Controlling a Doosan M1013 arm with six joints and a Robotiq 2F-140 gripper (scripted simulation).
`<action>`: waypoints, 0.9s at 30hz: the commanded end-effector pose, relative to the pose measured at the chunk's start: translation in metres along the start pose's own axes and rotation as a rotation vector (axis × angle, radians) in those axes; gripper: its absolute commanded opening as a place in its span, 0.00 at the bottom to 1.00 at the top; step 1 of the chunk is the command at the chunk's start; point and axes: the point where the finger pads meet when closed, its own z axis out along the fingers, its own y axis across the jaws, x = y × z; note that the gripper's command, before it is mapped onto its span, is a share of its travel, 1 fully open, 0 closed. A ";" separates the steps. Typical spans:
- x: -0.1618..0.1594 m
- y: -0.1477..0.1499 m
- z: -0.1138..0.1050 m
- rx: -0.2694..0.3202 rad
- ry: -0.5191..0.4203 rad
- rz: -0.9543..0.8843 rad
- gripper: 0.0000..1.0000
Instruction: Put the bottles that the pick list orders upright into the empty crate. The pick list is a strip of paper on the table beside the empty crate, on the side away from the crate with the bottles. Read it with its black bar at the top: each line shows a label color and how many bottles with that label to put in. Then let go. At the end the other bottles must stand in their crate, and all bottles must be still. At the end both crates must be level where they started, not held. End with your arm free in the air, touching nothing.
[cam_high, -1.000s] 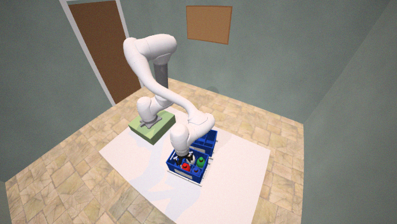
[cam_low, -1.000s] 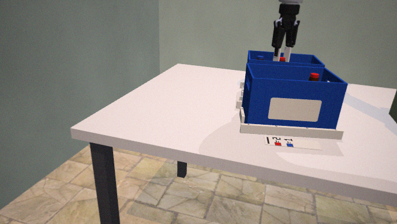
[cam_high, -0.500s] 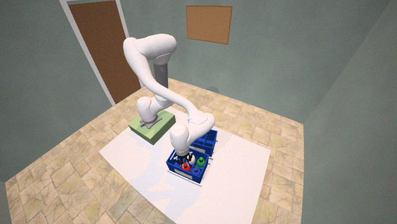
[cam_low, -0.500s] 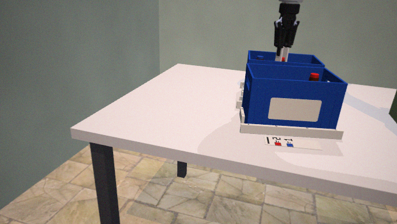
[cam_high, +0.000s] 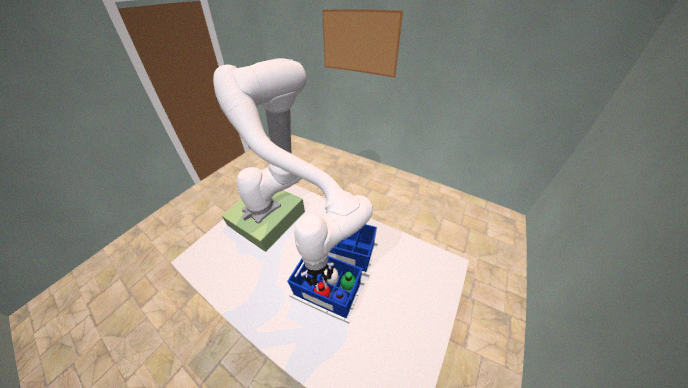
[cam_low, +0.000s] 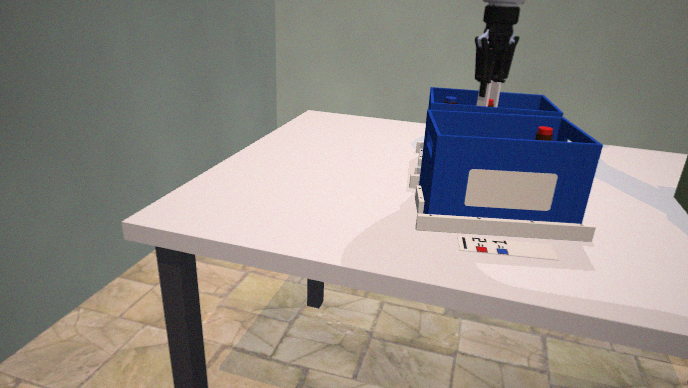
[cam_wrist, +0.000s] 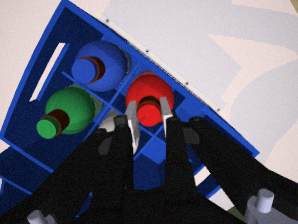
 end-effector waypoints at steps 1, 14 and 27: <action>0.000 0.000 0.000 0.000 0.000 0.000 0.00; 0.000 0.000 -0.002 0.000 0.000 0.000 0.00; 0.000 0.000 -0.020 0.000 0.000 0.000 0.00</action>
